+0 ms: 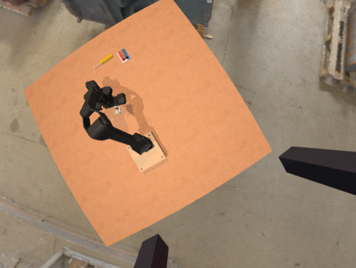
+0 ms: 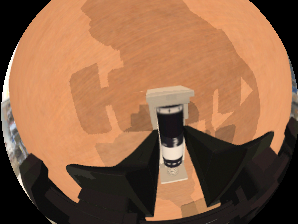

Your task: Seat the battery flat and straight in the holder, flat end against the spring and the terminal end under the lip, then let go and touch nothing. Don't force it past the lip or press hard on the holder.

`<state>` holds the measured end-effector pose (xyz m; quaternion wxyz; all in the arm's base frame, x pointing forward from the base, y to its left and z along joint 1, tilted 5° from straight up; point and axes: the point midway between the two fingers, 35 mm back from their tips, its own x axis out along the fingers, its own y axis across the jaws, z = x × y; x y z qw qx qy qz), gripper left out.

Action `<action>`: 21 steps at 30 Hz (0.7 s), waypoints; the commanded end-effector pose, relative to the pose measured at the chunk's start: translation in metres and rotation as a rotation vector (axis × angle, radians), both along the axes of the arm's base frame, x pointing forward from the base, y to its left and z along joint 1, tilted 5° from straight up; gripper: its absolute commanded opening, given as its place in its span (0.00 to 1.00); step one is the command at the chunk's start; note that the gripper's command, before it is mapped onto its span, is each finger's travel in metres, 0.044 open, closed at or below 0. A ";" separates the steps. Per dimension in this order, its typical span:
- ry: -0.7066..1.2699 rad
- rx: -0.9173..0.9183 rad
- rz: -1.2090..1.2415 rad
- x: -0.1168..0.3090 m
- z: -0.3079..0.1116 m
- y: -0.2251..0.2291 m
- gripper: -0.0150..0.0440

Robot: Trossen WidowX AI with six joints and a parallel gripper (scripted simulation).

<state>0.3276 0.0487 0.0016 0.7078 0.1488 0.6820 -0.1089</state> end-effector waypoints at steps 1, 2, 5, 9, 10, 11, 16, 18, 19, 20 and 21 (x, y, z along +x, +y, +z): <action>0.000 -0.001 0.003 0.000 0.000 0.000 0.53; 0.000 -0.001 0.003 0.000 0.001 0.000 0.53; 0.000 -0.001 0.002 0.000 0.005 0.000 0.53; 0.000 0.000 0.000 -0.001 0.013 -0.001 0.53; 0.000 0.000 0.000 -0.001 0.015 -0.001 0.53; 0.000 0.000 0.000 -0.001 0.015 -0.001 0.53; -0.001 -0.001 -0.002 0.000 0.027 -0.002 0.67; -0.001 -0.001 -0.001 0.000 0.049 -0.004 0.76; -0.001 -0.001 -0.001 -0.001 0.059 -0.005 0.80; -0.001 -0.001 -0.001 -0.002 0.070 -0.006 0.84; 0.000 -0.001 0.000 -0.003 0.079 -0.007 0.89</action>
